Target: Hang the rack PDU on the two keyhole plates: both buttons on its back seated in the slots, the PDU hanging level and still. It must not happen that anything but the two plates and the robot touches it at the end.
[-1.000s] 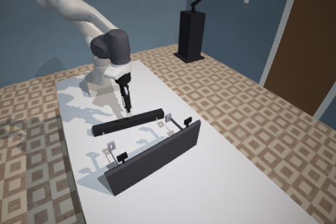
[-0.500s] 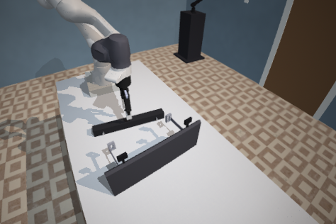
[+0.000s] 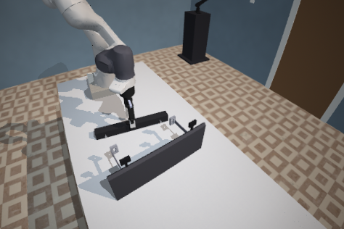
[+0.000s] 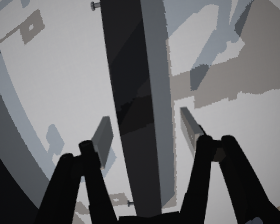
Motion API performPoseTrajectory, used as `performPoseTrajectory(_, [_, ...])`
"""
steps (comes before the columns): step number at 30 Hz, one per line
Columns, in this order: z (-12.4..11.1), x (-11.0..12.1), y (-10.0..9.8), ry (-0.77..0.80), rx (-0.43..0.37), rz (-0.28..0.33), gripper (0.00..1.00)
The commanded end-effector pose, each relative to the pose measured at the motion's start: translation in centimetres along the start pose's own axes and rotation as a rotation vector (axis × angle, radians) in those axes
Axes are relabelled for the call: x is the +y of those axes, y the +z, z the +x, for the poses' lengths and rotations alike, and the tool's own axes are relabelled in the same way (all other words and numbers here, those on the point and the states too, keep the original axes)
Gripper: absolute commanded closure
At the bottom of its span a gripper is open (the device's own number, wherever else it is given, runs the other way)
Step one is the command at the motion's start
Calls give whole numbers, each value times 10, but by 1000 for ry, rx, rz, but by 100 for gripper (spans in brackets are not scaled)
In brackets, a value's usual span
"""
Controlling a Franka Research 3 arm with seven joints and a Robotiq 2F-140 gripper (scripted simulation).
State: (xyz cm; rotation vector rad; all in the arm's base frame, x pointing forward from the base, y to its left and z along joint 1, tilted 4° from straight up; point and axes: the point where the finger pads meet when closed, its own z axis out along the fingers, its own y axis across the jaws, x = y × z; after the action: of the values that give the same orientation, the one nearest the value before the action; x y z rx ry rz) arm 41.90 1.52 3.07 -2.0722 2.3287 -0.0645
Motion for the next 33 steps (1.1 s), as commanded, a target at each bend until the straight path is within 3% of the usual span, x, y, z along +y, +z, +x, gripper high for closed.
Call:
performPoseTrajectory(1, [-5, -9, 8, 9, -14, 21, 45])
performPoseTrajectory(14, [-6, -10, 19, 10, -14, 21, 45])
performPoseTrajectory(33, [-6, -10, 19, 9, -14, 21, 45])
